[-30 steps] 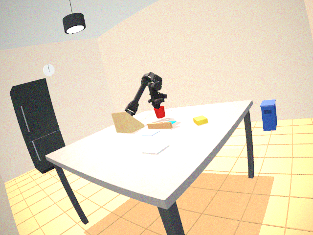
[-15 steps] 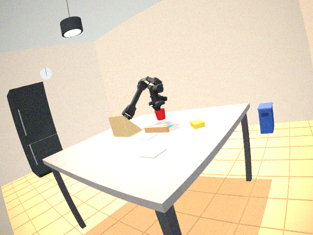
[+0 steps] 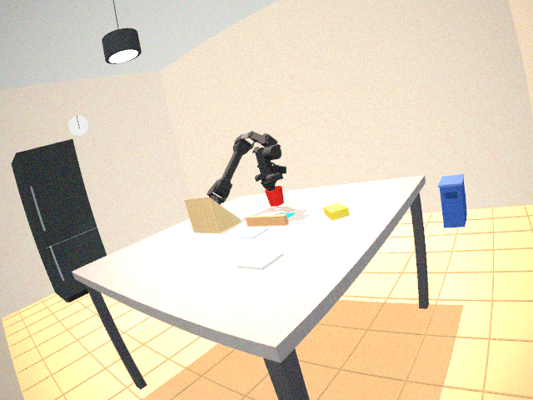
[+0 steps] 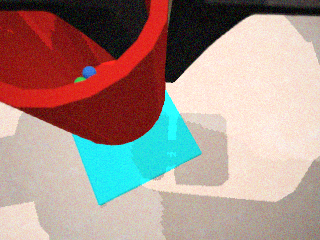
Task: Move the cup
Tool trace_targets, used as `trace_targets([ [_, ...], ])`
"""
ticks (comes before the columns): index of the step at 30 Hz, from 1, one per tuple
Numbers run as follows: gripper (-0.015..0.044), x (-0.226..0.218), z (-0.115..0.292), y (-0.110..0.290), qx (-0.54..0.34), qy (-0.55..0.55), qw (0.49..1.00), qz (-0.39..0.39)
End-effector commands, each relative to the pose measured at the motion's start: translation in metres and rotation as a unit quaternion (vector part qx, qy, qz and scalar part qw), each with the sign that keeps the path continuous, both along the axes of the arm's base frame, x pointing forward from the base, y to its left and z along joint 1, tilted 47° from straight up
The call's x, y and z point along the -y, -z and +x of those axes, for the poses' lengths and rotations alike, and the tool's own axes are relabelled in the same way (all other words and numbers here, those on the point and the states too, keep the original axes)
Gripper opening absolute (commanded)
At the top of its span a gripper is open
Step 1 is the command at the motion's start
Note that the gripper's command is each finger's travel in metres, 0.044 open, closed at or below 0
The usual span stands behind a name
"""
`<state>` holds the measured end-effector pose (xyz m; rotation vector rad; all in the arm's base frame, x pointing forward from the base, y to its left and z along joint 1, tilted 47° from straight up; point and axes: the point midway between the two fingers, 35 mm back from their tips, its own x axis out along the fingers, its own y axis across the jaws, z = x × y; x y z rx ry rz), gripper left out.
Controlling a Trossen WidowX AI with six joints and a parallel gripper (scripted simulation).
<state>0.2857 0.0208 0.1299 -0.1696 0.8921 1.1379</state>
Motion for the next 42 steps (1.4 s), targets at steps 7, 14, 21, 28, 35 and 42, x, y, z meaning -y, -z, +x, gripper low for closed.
trace_targets([
  [7,0.0000,-0.010,0.002,0.009,-0.001,0.001,1.000,0.003],
  [14,0.0000,-0.017,0.003,0.015,-0.001,0.001,1.000,0.003],
  [21,0.0000,-0.024,0.004,0.022,-0.001,0.001,1.000,0.003],
  [28,0.0000,-0.031,0.005,0.028,-0.001,0.001,1.000,0.004],
  [35,0.0000,-0.039,0.006,0.034,-0.001,0.001,1.000,0.004],
  [42,0.0000,-0.038,0.006,0.034,0.001,0.000,1.000,0.001],
])
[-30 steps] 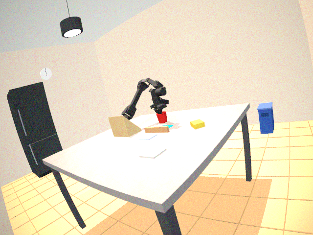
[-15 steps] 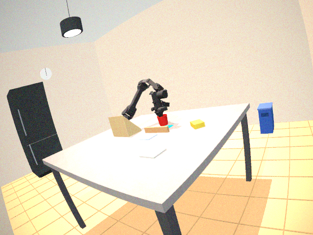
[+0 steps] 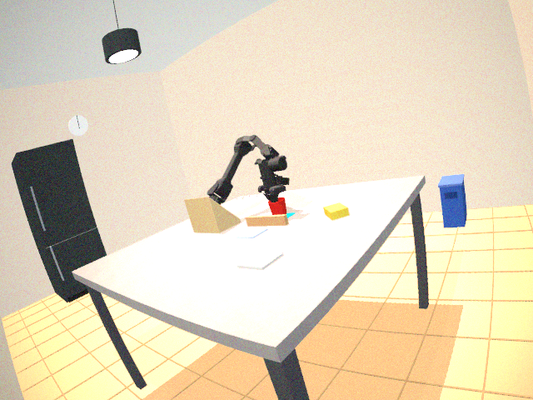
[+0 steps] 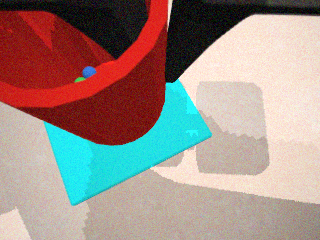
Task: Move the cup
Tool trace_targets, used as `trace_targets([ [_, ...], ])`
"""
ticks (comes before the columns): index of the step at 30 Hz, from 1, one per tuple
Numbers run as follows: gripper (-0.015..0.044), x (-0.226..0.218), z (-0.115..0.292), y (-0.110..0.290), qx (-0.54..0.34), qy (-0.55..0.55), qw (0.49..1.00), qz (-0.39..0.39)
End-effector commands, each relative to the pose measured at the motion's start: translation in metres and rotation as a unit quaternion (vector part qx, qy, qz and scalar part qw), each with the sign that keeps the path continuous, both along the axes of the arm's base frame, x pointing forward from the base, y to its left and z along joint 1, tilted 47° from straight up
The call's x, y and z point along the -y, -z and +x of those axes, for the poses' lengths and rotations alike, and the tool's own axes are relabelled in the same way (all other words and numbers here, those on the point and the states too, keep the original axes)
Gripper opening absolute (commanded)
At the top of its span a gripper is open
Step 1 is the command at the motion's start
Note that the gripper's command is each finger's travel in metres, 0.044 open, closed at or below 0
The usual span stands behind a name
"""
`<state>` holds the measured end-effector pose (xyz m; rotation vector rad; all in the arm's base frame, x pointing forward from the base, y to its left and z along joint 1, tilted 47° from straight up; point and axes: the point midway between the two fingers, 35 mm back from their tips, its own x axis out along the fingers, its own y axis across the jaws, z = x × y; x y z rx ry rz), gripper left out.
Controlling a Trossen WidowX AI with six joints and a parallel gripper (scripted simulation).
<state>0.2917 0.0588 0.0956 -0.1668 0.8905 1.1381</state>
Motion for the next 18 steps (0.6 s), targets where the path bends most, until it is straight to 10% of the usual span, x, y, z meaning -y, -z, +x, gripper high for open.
trace_targets([
  [1,0.0000,0.0001,0.0001,-0.0003,0.001,-0.001,1.000,0.000],
  [18,0.0128,0.0003,0.0001,-0.0005,0.001,-0.001,1.000,0.000],
])
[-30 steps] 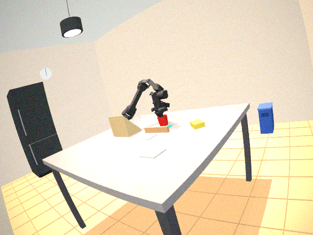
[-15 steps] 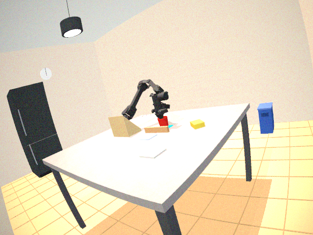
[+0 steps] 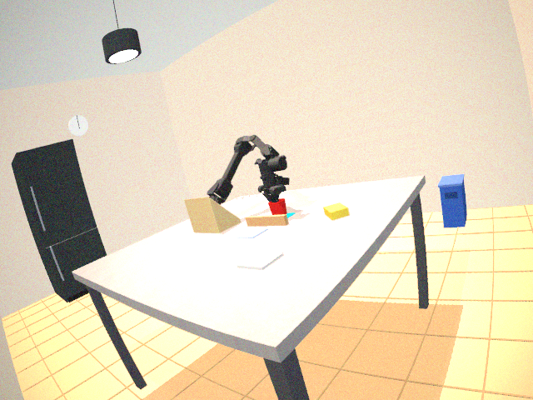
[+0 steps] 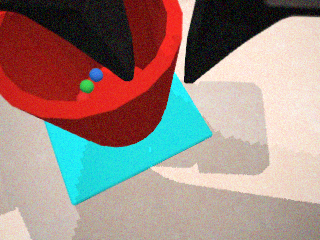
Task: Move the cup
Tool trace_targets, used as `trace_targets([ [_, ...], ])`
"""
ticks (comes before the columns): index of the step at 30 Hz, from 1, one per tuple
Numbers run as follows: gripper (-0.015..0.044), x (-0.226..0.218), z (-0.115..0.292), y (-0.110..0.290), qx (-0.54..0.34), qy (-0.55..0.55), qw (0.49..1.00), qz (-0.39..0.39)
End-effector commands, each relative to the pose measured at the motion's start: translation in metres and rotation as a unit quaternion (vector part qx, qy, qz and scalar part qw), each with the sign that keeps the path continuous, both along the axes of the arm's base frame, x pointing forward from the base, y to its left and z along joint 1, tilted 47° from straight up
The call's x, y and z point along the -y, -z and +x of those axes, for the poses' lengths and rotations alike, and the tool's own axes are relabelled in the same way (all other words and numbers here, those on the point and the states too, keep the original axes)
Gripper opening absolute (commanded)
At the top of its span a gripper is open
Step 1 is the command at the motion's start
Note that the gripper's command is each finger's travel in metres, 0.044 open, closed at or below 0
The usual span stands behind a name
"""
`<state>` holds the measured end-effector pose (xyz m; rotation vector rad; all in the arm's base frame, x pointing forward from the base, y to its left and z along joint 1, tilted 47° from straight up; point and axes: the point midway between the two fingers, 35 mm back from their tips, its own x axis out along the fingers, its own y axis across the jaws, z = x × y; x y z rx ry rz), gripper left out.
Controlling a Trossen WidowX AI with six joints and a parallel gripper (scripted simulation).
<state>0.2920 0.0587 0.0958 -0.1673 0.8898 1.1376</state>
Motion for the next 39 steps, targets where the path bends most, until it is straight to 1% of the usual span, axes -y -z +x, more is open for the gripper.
trace_targets([
  [1,0.0128,0.000,0.000,-0.001,0.000,-0.001,1.000,0.000],
  [39,0.0128,0.036,-0.005,-0.033,-0.002,0.000,1.000,0.002],
])
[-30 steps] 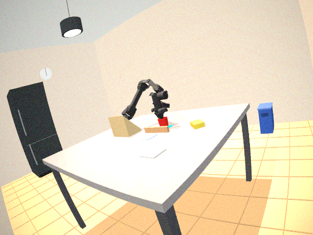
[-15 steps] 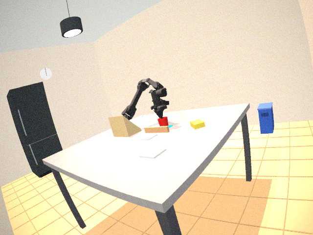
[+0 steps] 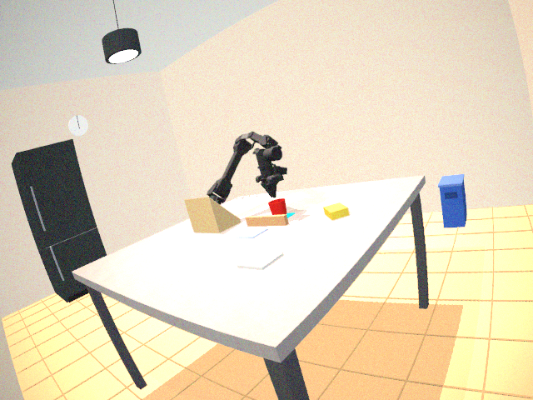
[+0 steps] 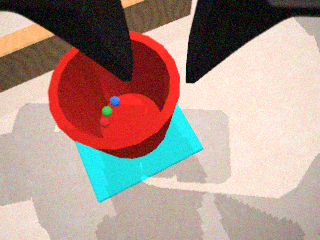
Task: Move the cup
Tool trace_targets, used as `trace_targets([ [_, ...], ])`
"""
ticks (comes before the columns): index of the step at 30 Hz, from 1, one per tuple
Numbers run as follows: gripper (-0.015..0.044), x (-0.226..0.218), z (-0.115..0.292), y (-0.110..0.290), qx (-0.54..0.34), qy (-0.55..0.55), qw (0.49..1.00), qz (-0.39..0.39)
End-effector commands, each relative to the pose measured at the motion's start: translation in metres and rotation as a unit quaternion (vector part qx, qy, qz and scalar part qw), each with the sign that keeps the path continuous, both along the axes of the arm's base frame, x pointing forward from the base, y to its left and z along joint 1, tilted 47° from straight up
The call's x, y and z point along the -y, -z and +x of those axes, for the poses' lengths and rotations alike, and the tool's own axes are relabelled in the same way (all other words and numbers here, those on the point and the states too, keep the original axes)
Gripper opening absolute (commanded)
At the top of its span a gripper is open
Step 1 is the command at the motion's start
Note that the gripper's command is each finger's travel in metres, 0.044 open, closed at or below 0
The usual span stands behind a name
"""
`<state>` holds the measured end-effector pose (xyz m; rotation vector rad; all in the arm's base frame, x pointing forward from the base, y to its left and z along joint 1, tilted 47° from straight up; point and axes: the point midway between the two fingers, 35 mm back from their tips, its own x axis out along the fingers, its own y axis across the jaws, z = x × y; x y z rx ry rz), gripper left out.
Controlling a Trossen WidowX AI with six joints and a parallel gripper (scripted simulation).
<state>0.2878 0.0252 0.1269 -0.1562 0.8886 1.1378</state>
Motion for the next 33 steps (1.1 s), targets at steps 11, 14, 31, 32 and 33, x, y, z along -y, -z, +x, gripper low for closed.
trace_targets([
  [11,0.0364,0.002,0.000,-0.002,0.000,0.000,1.000,0.000],
  [14,0.0440,0.006,0.000,-0.005,0.000,0.000,1.000,-0.001],
  [31,0.0440,0.044,-0.004,-0.043,-0.001,-0.002,1.000,-0.003],
  [32,0.0440,0.045,-0.005,-0.045,-0.001,-0.002,1.000,-0.003],
  [33,0.0440,0.046,-0.005,-0.046,-0.001,-0.002,1.000,-0.003],
])
